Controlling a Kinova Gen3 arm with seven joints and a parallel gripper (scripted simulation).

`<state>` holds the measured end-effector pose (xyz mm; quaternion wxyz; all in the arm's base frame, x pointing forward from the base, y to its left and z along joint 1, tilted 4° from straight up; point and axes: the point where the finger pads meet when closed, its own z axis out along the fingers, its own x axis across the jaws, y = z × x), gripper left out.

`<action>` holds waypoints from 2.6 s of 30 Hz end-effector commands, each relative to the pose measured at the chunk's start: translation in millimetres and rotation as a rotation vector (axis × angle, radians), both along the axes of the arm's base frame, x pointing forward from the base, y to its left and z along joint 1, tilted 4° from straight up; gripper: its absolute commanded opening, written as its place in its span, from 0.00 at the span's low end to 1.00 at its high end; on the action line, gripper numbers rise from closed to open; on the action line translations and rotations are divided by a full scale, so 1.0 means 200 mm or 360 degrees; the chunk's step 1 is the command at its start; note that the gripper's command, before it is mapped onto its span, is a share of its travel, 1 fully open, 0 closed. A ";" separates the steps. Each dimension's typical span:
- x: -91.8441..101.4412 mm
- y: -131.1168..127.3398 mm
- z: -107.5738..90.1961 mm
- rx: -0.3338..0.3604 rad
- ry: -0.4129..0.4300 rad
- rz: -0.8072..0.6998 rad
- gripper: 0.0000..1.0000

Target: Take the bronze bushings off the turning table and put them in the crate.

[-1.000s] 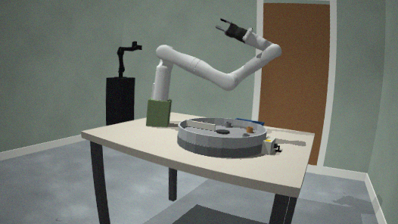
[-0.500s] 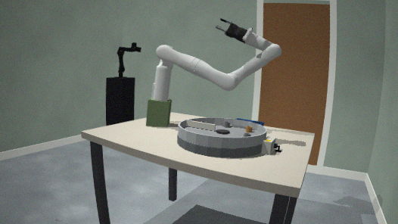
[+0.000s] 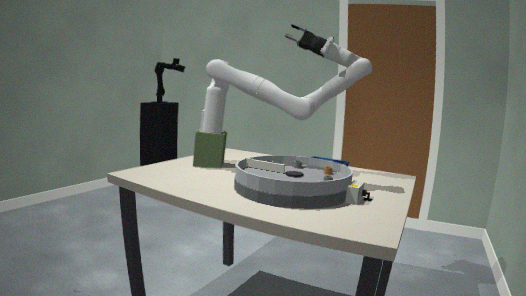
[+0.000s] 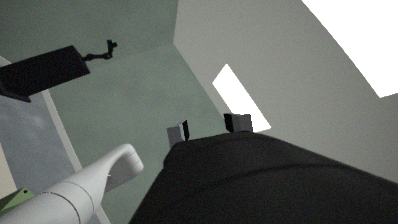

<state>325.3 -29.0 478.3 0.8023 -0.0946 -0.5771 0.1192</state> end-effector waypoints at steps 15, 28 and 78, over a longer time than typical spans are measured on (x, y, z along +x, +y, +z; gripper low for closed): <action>-0.02 0.00 -0.15 -0.0024 -0.0392 -0.0022 1.00; -0.05 0.00 -0.11 -0.0019 -0.0314 -0.0017 1.00; -0.08 -0.01 0.09 -0.0020 -0.0267 -0.0010 1.00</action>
